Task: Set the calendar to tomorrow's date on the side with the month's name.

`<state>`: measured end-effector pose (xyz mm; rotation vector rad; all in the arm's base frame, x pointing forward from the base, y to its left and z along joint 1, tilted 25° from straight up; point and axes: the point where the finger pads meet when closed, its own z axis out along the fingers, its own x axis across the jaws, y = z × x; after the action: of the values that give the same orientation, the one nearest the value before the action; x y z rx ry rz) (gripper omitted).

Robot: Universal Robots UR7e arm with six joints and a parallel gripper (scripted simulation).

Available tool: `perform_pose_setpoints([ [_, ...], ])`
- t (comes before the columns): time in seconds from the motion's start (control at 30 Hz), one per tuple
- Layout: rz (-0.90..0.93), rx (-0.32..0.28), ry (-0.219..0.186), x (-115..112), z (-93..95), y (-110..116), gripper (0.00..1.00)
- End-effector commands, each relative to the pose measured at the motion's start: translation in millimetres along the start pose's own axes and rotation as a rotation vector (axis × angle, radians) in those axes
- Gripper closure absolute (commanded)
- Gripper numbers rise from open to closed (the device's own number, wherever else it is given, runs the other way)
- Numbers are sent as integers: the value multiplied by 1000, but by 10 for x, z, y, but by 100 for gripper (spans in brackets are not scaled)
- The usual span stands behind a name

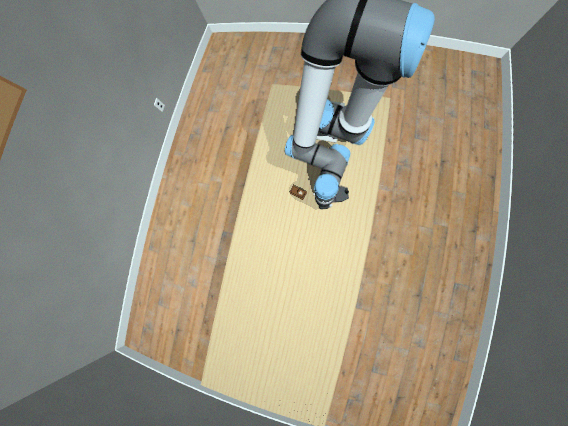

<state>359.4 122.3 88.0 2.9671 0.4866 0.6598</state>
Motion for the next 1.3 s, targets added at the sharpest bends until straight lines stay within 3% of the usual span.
perform_pose_setpoints([
  [0.0, 0, 0, 1, 3, -2, 1, 43],
  [1.27, 0, 0, 1, 3, 38, 1, 43],
])
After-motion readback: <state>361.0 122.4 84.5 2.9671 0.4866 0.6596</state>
